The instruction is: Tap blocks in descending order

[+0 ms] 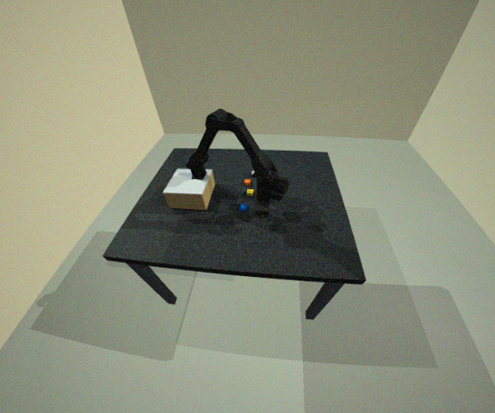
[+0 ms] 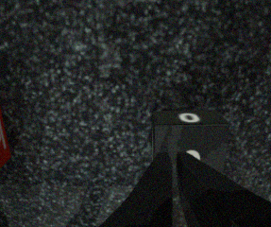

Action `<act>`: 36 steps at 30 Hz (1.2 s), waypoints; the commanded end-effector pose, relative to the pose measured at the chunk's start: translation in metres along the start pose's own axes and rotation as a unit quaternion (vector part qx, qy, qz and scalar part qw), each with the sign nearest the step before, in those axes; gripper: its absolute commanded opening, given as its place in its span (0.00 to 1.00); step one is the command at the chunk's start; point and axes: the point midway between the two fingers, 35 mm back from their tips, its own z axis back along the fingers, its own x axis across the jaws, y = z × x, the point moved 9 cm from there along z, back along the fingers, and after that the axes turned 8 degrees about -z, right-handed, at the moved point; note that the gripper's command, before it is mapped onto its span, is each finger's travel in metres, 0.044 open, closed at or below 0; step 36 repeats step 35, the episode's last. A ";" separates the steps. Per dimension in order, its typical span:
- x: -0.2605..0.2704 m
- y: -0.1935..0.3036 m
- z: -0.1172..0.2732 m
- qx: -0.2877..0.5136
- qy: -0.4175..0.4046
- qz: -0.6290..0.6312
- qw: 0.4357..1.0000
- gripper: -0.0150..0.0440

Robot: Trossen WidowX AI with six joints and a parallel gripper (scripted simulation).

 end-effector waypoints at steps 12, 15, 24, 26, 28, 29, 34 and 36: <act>0.063 -0.004 0.042 0.002 -0.002 0.001 1.000 0.51; 0.116 0.003 0.054 0.002 -0.004 0.001 1.000 0.64; 0.255 0.066 0.089 0.004 -0.011 0.001 1.000 0.93; 0.279 0.088 0.097 0.005 -0.012 0.001 1.000 0.93; 0.301 0.112 0.105 0.006 -0.014 0.001 1.000 0.93; 0.311 0.125 0.108 0.007 -0.014 0.001 1.000 0.93; 0.323 0.144 0.114 0.008 -0.015 0.001 1.000 0.93; 0.323 0.144 0.114 0.008 -0.015 0.001 1.000 0.93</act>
